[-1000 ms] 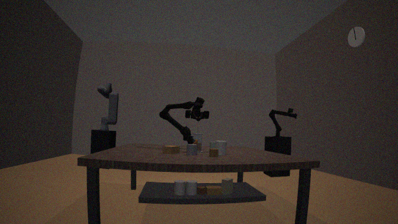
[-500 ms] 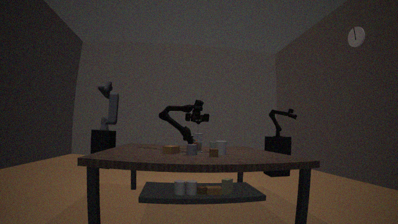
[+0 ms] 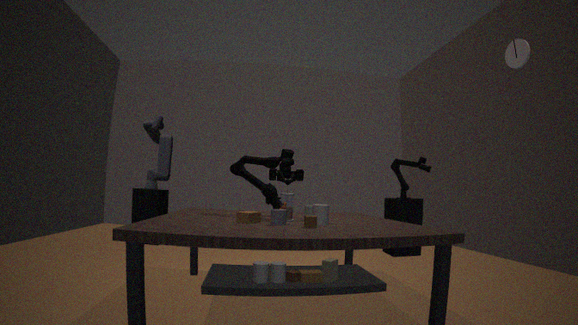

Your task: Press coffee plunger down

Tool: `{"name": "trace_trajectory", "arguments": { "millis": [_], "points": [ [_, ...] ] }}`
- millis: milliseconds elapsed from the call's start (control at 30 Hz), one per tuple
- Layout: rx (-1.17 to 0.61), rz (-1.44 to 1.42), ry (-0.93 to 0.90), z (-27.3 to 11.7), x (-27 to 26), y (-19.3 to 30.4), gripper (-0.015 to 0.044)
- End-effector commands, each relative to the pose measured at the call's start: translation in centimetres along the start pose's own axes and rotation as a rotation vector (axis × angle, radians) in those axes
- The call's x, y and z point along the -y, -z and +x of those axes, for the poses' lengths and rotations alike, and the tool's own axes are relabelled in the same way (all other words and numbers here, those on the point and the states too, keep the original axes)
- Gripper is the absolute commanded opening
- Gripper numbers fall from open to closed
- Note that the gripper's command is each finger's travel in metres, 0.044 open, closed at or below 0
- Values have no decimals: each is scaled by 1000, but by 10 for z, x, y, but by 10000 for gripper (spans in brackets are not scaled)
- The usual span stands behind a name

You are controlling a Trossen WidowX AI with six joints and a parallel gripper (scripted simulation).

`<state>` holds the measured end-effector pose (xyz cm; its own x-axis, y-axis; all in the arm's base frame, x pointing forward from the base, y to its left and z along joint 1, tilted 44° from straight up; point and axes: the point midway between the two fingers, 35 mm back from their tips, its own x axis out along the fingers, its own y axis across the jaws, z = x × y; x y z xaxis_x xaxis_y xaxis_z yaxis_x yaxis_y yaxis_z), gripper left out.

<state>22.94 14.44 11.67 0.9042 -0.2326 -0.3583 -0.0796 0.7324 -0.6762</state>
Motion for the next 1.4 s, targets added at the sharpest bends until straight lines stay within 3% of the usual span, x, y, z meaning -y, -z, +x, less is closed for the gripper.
{"name": "trace_trajectory", "arguments": {
  "millis": [0, 1367],
  "points": [
    [-21, -13, -13, 6, -1, 15, 128],
    [-5, 4, -11, 19, 2, 20, 128]
  ]
}}
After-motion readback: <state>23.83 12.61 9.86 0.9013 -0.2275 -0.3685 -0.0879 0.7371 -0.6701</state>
